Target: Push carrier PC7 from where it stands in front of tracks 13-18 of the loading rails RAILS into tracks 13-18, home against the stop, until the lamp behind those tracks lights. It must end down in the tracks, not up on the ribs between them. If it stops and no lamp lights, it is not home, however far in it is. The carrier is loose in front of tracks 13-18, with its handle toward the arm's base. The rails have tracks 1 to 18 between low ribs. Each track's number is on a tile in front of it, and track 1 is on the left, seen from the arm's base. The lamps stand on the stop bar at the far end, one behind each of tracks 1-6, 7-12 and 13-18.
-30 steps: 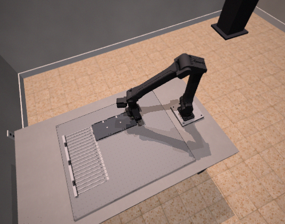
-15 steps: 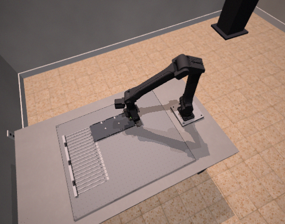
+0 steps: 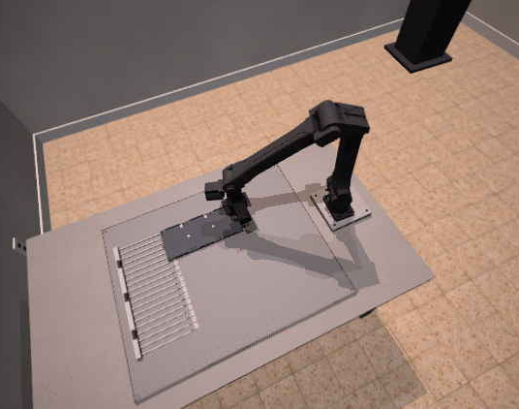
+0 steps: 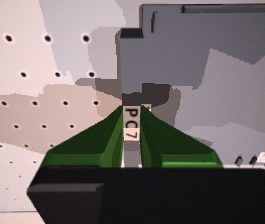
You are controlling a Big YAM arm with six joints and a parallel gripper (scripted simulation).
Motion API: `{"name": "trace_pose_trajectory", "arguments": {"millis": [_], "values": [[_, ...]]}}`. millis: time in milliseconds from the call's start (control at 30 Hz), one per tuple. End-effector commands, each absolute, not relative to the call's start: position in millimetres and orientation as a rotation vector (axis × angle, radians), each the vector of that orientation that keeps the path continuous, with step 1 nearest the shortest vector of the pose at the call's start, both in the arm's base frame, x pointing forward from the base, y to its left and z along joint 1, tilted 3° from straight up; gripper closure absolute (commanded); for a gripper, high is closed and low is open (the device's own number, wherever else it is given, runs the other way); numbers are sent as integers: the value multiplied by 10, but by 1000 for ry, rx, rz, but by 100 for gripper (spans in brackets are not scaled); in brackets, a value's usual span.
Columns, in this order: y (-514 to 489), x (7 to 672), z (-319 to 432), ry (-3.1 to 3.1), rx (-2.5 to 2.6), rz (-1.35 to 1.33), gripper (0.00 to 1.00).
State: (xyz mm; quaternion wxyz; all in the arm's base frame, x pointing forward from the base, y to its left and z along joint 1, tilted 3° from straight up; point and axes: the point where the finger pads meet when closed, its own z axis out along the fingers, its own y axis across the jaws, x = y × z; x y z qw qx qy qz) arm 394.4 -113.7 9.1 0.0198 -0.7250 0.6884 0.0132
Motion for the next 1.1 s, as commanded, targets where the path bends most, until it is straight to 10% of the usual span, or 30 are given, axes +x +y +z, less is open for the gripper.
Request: {"name": "trace_pose_trajectory", "arguments": {"millis": [0, 1067], "values": [[-1129, 4264, 204, 2102, -2247, -12, 100], [-1105, 4548, 212, 2106, -2239, -14, 100]]}}
